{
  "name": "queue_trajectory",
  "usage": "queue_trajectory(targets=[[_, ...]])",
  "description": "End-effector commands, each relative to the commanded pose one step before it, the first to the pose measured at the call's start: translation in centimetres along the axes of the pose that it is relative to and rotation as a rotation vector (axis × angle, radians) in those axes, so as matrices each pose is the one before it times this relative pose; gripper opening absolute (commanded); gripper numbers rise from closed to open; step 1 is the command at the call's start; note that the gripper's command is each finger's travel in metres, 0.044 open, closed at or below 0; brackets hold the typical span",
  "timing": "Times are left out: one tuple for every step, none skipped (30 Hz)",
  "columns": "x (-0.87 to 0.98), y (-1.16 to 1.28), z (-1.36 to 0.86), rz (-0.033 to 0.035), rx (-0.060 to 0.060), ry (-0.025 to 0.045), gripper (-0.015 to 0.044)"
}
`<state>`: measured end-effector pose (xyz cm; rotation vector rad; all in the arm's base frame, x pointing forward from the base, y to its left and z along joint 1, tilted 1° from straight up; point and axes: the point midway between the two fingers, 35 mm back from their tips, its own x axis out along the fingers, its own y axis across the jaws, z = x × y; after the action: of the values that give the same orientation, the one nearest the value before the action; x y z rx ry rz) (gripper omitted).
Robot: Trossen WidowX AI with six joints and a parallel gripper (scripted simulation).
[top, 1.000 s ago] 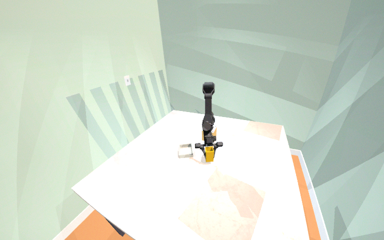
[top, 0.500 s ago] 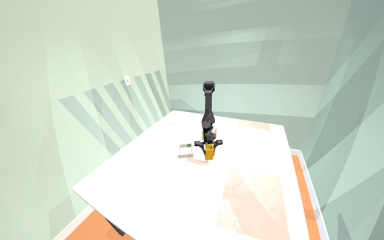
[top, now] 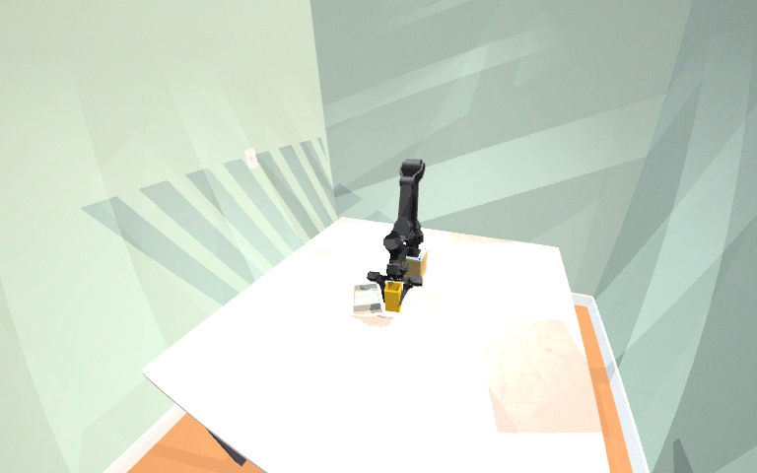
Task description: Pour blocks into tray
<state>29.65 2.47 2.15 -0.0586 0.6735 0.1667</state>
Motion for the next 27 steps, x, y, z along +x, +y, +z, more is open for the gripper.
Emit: queue_trajectory(targets=[[-0.332, -1.926, 0.062, -0.06029, 0.0508, -0.00300, 0.0000], [-0.065, -0.484, -0.002, -0.01461, 0.0120, 0.00010, 0.0000], [-0.064, -0.483, -0.001, -0.01460, 0.0120, 0.00009, 0.0000], [-0.064, -0.484, 0.000, -0.01460, 0.0120, 0.00007, 0.0000], [-0.063, -0.483, 0.001, -0.01460, 0.0120, 0.00006, 0.0000], [-0.062, -0.483, 0.002, -0.01460, 0.0120, 0.00005, 0.0000], [-0.061, -0.483, 0.002, -0.01460, 0.0120, 0.00004, 0.0000], [-0.061, -0.483, 0.003, -0.01460, 0.0120, 0.00002, 0.0000], [-0.060, -0.483, 0.004, -0.01460, 0.0120, 0.00001, 0.0000], [-0.059, -0.483, 0.005, -0.01460, 0.0120, 0.00000, 0.0000], [-0.059, -0.483, 0.006, -0.01460, 0.0120, -0.00001, 0.0000], [-0.058, -0.483, 0.007, -0.01460, 0.0120, -0.00003, 0.0000], [-0.057, -0.483, 0.007, -0.01460, 0.0120, -0.00004, 0.0000], [-0.057, -0.483, 0.008, -0.01460, 0.0120, -0.00005, 0.0000], [-0.056, -0.483, 0.009, -0.01460, 0.0120, -0.00006, 0.0000], [-0.055, -0.483, 0.010, -0.01460, 0.0120, -0.00008, 0.0000], [-0.054, -0.482, 0.011, -0.01460, 0.0120, -0.00009, 0.0000], [-0.054, -0.482, 0.011, -0.01460, 0.0120, -0.00010, 0.0000], [-0.053, -0.482, 0.012, -0.01460, 0.0120, -0.00011, 0.0000], [-0.052, -0.482, 0.013, -0.01460, 0.0120, -0.00012, 0.0000], [-0.052, -0.482, 0.014, -0.01460, 0.0120, -0.00014, 0.0000], [-0.051, -0.482, 0.015, -0.01459, 0.0120, -0.00015, 0.0000], [-0.051, -0.481, 0.015, -0.01459, 0.0120, -0.00016, 0.0000], [-0.051, -0.481, 0.016, -0.01460, 0.0120, -0.00017, 0.0000], [-0.050, -0.481, 0.017, -0.01460, 0.0120, -0.00019, 0.0000], [-0.049, -0.481, 0.017, -0.01460, 0.0120, -0.00020, 0.0000], [-0.048, -0.481, 0.018, -0.01460, 0.0120, -0.00021, 0.0000]])
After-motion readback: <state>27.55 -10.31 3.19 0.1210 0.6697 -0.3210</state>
